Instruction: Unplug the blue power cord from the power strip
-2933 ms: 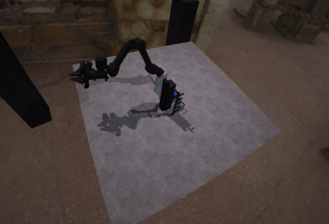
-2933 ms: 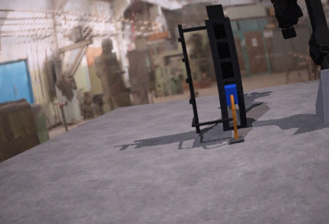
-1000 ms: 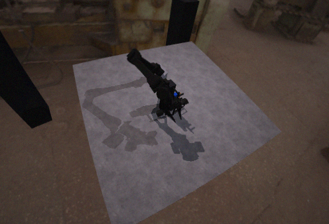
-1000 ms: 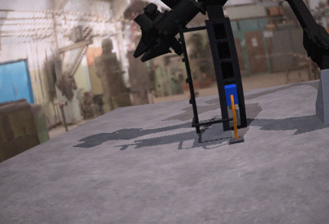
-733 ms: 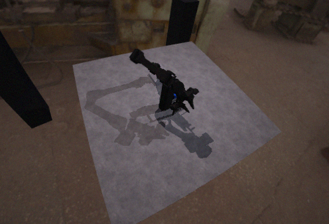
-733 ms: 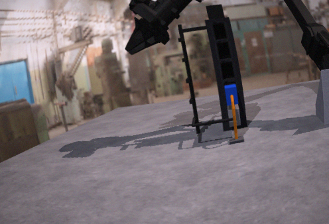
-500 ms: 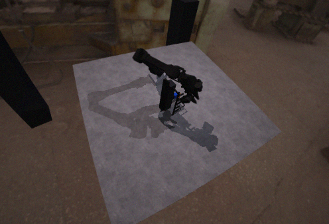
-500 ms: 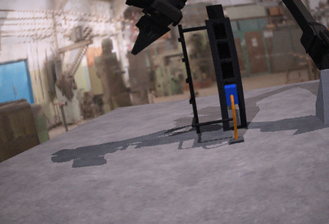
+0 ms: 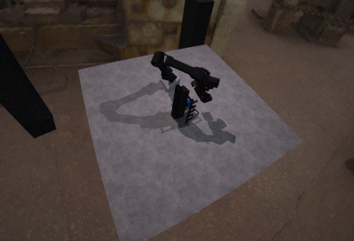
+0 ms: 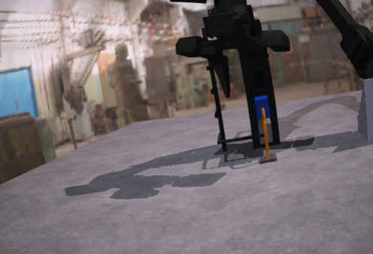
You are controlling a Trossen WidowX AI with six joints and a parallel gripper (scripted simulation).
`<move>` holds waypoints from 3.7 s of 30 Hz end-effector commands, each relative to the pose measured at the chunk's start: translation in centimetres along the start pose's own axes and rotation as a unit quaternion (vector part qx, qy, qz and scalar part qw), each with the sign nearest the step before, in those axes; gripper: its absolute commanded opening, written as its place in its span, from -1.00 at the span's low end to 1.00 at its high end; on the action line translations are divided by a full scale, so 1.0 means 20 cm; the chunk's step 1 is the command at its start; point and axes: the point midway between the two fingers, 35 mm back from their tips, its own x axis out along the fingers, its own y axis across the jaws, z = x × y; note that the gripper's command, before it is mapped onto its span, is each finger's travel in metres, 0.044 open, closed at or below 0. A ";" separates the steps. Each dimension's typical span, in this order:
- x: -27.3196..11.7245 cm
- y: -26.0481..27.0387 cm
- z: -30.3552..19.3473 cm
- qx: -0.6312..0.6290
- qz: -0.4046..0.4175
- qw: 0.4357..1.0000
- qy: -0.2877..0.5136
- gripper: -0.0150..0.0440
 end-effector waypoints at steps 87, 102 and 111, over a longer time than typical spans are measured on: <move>0.08 0.13 -0.13 -0.120 0.046 0.989 0.079 -0.49; 0.08 0.17 -0.05 -0.121 0.046 0.988 0.081 -0.31; 0.09 0.17 -0.06 -0.122 0.046 0.988 0.082 0.49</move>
